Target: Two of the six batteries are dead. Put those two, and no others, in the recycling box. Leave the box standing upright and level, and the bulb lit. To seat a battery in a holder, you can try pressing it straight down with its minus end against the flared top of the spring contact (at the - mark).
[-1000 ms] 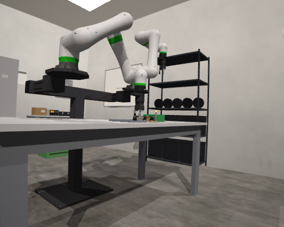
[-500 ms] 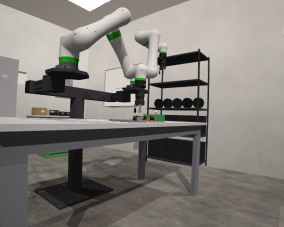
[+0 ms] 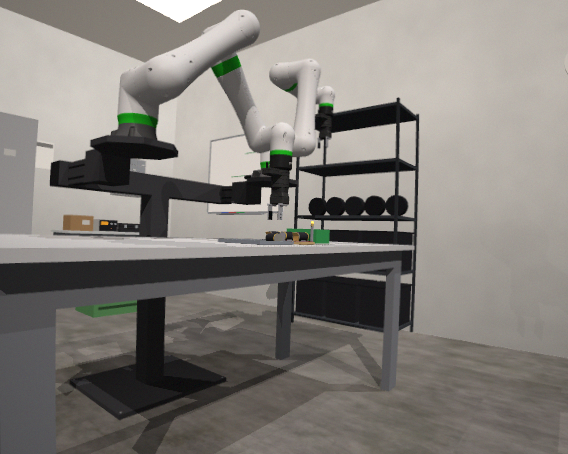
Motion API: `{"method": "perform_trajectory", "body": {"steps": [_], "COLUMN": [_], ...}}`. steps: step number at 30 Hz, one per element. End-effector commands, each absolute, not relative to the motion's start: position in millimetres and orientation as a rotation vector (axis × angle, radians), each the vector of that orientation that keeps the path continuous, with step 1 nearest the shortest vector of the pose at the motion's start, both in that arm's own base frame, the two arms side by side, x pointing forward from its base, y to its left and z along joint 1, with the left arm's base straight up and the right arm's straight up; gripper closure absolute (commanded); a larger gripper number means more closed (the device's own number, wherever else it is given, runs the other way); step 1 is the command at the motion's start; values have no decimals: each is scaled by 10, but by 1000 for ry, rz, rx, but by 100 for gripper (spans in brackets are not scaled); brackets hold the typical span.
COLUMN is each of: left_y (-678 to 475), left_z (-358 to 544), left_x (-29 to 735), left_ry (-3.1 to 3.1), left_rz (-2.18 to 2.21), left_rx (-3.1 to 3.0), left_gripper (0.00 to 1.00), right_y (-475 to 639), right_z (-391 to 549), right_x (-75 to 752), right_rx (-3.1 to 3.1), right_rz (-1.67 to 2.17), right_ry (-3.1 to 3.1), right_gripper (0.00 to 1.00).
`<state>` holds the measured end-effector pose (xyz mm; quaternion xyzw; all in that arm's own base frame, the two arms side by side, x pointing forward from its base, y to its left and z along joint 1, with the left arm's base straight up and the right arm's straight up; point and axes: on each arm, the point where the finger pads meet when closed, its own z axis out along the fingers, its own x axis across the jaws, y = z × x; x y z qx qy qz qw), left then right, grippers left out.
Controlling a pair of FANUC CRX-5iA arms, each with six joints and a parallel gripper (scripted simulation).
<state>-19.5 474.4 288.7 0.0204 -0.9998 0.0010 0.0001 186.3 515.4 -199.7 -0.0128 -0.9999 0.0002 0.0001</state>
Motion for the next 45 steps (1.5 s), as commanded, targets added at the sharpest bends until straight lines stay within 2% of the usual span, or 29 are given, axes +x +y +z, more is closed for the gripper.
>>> {"method": "perform_trajectory", "body": {"steps": [1, 27, 34, 45], "left_y": [4746, 4746, 4746, 4746], "left_z": [2897, 2897, 2897, 2897], "left_x": [-194, -194, -194, -194], "left_ry": [-3141, -3141, -3141, -3141], "left_rz": [0, 0, 0, 0], "left_rx": [64, 64, 64, 64], "left_gripper": [0, 0, 0, 0], "right_y": [5165, 5165, 5164, 5164], "right_z": [-1986, -1980, -1489, -1483], "right_x": [1867, 1867, 1867, 1867], "right_rx": [-40, -40, -40, -40], "right_rz": [-3, -3, -3, -3], "right_ry": [-3142, -3142, -3142, -3142], "right_gripper": [10, 10, 10, 10]}}
